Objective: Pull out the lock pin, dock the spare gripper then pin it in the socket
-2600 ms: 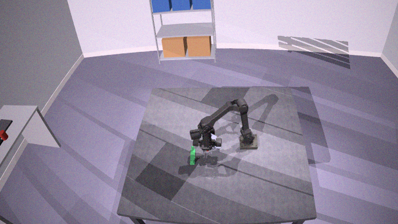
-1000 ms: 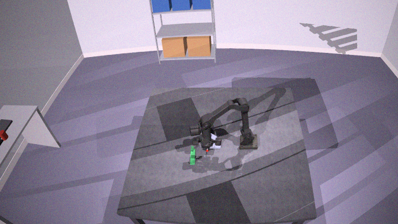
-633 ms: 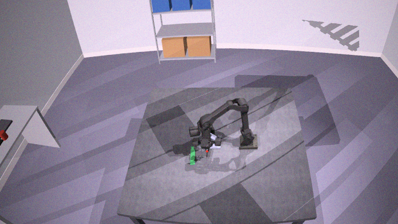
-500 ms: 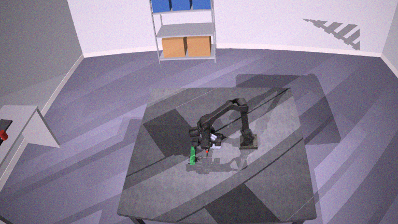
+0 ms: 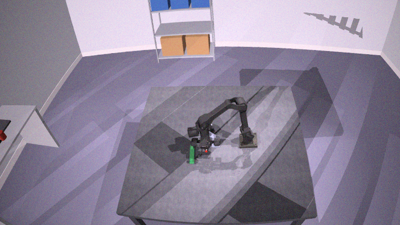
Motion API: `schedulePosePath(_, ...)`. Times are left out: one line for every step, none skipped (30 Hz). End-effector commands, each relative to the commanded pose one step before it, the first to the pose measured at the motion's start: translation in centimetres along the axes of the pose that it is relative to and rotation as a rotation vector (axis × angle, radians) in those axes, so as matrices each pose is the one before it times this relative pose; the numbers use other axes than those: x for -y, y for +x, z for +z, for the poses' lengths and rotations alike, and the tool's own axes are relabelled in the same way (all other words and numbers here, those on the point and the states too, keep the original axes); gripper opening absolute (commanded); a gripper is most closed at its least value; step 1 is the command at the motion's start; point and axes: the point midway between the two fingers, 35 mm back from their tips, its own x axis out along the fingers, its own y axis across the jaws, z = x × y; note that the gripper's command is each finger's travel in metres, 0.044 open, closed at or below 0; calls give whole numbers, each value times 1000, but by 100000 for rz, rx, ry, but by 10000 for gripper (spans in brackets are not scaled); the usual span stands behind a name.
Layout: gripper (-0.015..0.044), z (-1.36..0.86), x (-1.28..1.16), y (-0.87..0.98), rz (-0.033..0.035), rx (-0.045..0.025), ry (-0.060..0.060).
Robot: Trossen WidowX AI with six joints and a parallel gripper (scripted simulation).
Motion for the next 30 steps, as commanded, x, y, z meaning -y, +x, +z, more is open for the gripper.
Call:
schedulePosePath(0,505,253,-269,-394,677,117)
schedulePosePath(0,41,0,9,88,-17,15)
schedulePosePath(0,82,0,17,174,-34,29)
schedulePosePath(0,64,0,14,136,-27,23)
schedulePosePath(0,22,0,5,46,-9,8)
schedulePosePath(0,41,0,9,85,-17,14)
schedulePosePath(0,82,0,18,170,-34,29)
schedulePosePath(0,64,0,14,134,-27,23)
schedulePosePath(0,22,0,5,45,-9,8)
schedulePosePath(0,40,1,7,84,-16,14)
schedulePosePath(0,82,1,15,170,-33,29)
schedulePosePath(0,64,1,12,134,-27,23)
schedulePosePath(0,22,0,4,46,-9,8)
schedulePosePath(0,41,1,7,85,-16,14)
schedulePosePath(0,81,1,15,171,-33,29)
schedulePosePath(0,64,1,12,134,-27,23)
schedulePosePath(0,22,0,4,46,-9,8)
schedulePosePath(0,41,0,8,85,-16,14)
schedulePosePath(0,81,1,16,170,-34,28)
schedulePosePath(0,64,0,13,133,-27,22)
schedulePosePath(0,22,0,4,45,-9,8)
schedulePosePath(0,40,0,8,84,-16,14)
schedulePosePath(0,81,0,16,168,-33,28)
schedulePosePath(0,64,0,13,132,-27,22)
schedulePosePath(0,22,0,4,45,-9,8)
schedulePosePath(0,41,0,1,82,-16,14)
schedulePosePath(0,84,0,2,167,-33,28)
schedulePosePath(0,67,0,2,133,-27,22)
schedulePosePath(0,23,0,1,45,-9,8)
schedulePosePath(0,41,1,-1,85,-16,14)
